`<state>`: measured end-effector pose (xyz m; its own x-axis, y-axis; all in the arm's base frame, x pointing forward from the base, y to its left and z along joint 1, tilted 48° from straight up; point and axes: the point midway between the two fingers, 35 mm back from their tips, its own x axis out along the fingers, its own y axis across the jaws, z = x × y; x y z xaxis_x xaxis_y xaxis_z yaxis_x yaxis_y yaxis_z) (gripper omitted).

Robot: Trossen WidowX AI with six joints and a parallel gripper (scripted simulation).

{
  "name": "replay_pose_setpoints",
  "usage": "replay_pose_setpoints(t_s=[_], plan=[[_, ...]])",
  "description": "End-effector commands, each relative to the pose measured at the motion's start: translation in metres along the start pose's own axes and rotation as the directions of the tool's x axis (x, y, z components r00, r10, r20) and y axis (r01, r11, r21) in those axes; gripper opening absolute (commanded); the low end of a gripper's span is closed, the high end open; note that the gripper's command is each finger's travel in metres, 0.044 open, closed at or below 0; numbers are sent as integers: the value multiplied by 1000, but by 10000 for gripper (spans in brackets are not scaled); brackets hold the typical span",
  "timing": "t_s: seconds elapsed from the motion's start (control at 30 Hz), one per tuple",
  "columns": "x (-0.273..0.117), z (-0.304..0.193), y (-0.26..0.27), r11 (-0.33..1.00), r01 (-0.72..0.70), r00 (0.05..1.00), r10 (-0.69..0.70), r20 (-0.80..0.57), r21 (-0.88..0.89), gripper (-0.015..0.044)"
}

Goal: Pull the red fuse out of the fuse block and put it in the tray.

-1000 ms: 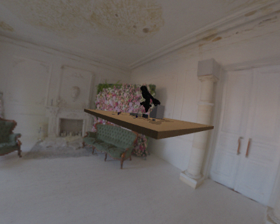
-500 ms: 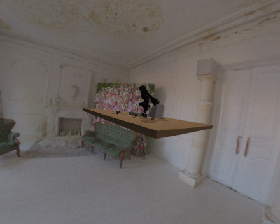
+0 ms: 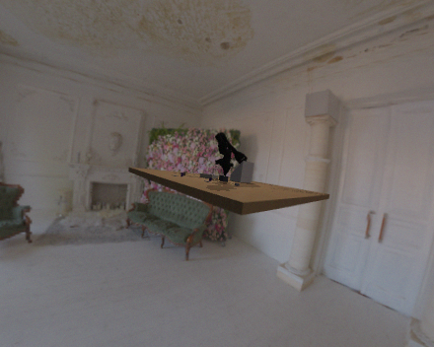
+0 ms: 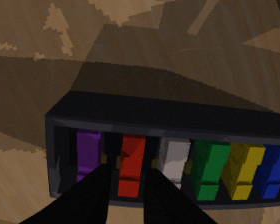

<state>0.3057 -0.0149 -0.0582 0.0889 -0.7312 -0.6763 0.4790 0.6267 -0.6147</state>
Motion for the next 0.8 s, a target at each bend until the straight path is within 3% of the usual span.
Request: replay_pose_setpoints(t_s=[0.0,0.6,0.77], plan=[[3,0,-1,1000,3,1000,-3,0,-2,66],[11,0,-1,1000,4,1000,-4,0,-2,66],[9,0,0,1000,1,1000,-1,0,0,33]])
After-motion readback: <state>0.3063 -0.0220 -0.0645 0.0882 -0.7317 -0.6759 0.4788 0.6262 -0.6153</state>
